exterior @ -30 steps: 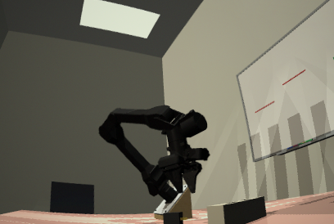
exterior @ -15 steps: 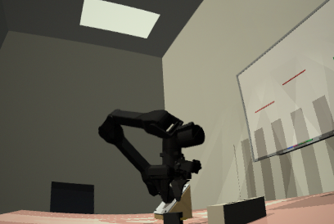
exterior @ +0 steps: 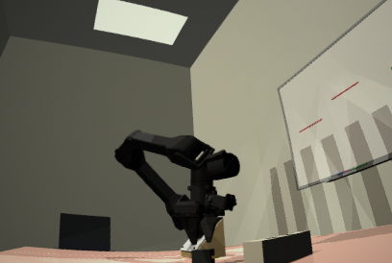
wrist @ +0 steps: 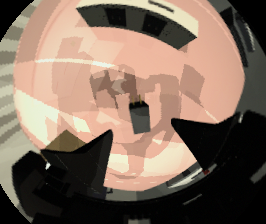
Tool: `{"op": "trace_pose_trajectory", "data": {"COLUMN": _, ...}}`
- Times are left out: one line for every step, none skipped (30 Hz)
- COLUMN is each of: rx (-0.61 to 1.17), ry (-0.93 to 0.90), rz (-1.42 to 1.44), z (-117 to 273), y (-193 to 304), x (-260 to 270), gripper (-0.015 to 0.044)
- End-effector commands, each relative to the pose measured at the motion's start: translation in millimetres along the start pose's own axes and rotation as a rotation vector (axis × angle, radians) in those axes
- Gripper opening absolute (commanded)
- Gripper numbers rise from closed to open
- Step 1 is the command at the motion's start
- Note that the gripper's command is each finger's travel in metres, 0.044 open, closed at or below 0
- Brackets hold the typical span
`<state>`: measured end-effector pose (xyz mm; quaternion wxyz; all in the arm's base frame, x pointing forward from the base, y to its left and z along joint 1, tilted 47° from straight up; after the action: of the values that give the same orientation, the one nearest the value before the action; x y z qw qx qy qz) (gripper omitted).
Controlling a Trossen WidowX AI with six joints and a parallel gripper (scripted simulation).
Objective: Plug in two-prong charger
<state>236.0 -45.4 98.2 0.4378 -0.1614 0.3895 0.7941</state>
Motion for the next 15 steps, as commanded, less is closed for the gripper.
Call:
{"op": "trace_pose_trajectory", "data": {"rx": 0.002, "ry": 0.005, "rz": 0.007, "z": -6, "y": -1, "x": 0, "gripper": 0.0440}}
{"op": "trace_pose_trajectory", "data": {"rx": 0.002, "ry": 0.005, "rz": 0.007, "z": -8, "y": -1, "x": 0, "gripper": 0.0440}}
{"op": "trace_pose_trajectory", "data": {"rx": 0.002, "ry": 0.005, "rz": 0.007, "z": -9, "y": -1, "x": 0, "gripper": 0.0440}}
{"op": "trace_pose_trajectory", "data": {"rx": 0.002, "ry": 0.005, "rz": 0.007, "z": -11, "y": -1, "x": 0, "gripper": 0.0440}}
{"op": "trace_pose_trajectory", "data": {"rx": 0.001, "ry": 0.005, "rz": 0.007, "z": -13, "y": -1, "x": 0, "gripper": 0.0440}}
{"op": "trace_pose_trajectory", "data": {"rx": 0.001, "ry": 0.004, "rz": 0.007, "z": -14, "y": -1, "x": 0, "gripper": 0.0440}}
{"op": "trace_pose_trajectory", "data": {"rx": 0.001, "ry": 0.004, "rz": 0.007, "z": -16, "y": -2, "x": 0, "gripper": 0.0440}}
{"op": "trace_pose_trajectory", "data": {"rx": 0.001, "ry": 0.004, "rz": 0.007, "z": -17, "y": -2, "x": 0, "gripper": 0.0440}}
{"op": "trace_pose_trajectory", "data": {"rx": 0.001, "ry": 0.004, "rz": 0.007, "z": -19, "y": -2, "x": 0, "gripper": 0.0440}}
{"op": "trace_pose_trajectory", "data": {"rx": 0.001, "ry": 0.004, "rz": 0.007, "z": -21, "y": -2, "x": 0, "gripper": 0.0440}}
{"op": "trace_pose_trajectory", "data": {"rx": 0.001, "ry": 0.004, "rz": 0.007, "z": -22, "y": -2, "x": 0, "gripper": 0.0440}}
{"op": "trace_pose_trajectory", "data": {"rx": 0.001, "ry": 0.005, "rz": 0.007, "z": -24, "y": -2, "x": 0, "gripper": 0.0440}}
{"op": "trace_pose_trajectory", "data": {"rx": 0.001, "ry": 0.005, "rz": 0.007, "z": -26, "y": -2, "x": 0, "gripper": 0.0440}}
{"op": "trace_pose_trajectory", "data": {"rx": 0.001, "ry": 0.005, "rz": 0.007, "z": -27, "y": -2, "x": 0, "gripper": 0.0440}}
{"op": "trace_pose_trajectory", "data": {"rx": 0.001, "ry": 0.005, "rz": 0.007, "z": -29, "y": -2, "x": 0, "gripper": 0.0440}}
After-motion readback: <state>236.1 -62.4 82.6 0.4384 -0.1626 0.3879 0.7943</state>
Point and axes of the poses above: the point midway between the two fingers, 35 mm back from their tips, its own z axis back along the fingers, its own x axis across the jaws, y = z × x, the point moved 4 cm from there along z, back along the fingers, and after that the axes turned 9 degrees about -z, right-handed, at the moved point
